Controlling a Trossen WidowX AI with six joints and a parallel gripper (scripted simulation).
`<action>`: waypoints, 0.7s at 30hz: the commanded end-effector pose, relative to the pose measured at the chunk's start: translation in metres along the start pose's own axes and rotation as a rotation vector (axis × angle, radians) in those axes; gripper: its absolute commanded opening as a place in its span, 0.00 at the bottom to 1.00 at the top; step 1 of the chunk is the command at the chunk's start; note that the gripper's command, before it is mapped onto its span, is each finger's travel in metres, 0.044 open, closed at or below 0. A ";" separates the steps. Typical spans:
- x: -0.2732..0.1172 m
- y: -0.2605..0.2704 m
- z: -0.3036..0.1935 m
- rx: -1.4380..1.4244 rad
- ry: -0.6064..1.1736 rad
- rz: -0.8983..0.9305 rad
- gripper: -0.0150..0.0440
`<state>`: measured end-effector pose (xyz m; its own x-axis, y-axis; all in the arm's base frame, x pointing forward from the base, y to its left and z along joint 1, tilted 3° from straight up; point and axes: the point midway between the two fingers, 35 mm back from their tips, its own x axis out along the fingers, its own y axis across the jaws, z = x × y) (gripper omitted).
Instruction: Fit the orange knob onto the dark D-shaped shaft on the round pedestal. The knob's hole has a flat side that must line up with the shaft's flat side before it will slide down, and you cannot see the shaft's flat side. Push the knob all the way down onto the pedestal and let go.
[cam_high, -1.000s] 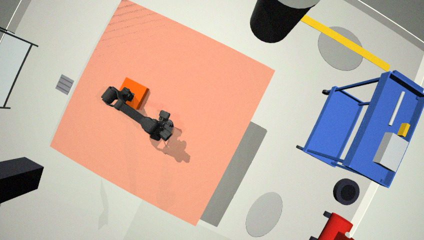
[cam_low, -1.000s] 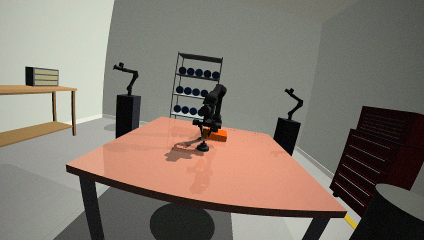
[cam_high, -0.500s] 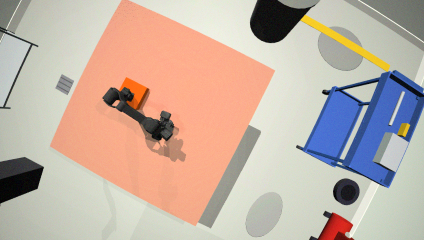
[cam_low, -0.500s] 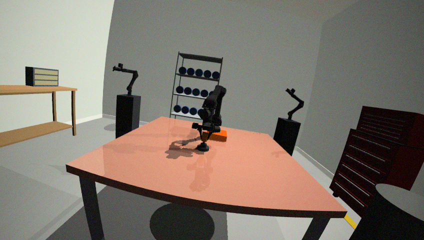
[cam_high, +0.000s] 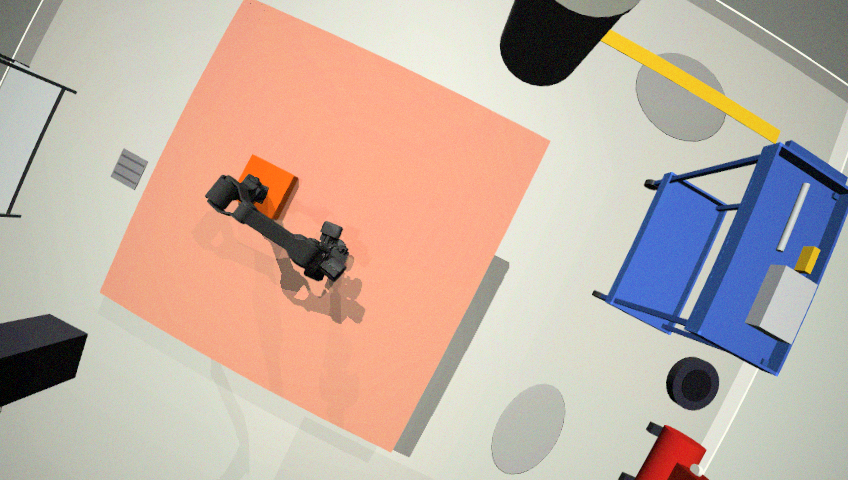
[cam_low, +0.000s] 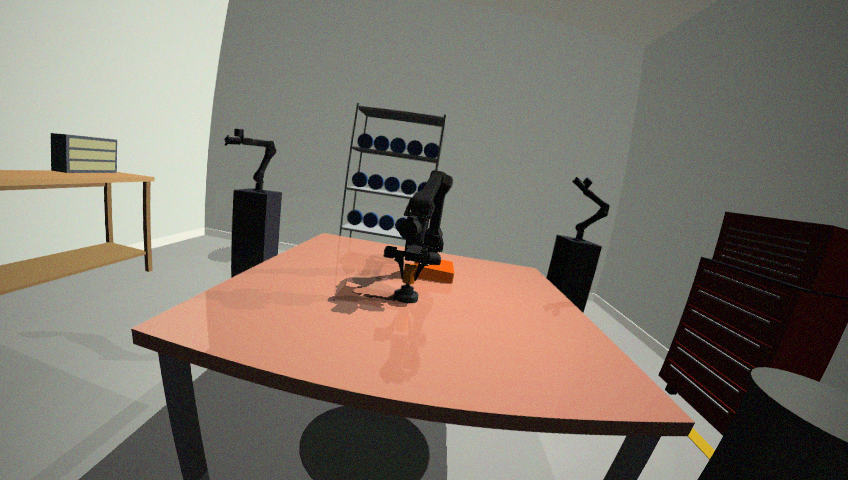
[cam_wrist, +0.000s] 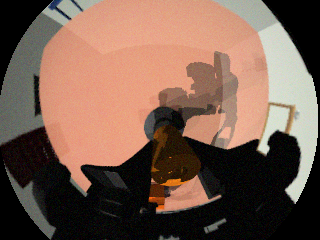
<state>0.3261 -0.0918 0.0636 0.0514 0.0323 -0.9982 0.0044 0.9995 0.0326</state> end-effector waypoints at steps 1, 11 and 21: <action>0.000 0.000 0.001 0.002 -0.003 0.001 0.25; -0.001 0.000 0.000 0.002 -0.003 0.001 0.25; -0.004 -0.001 0.001 -0.122 -0.003 0.001 0.25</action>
<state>0.3266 -0.0926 0.0668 0.0539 0.0333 -0.9980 -0.0527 0.9981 0.0305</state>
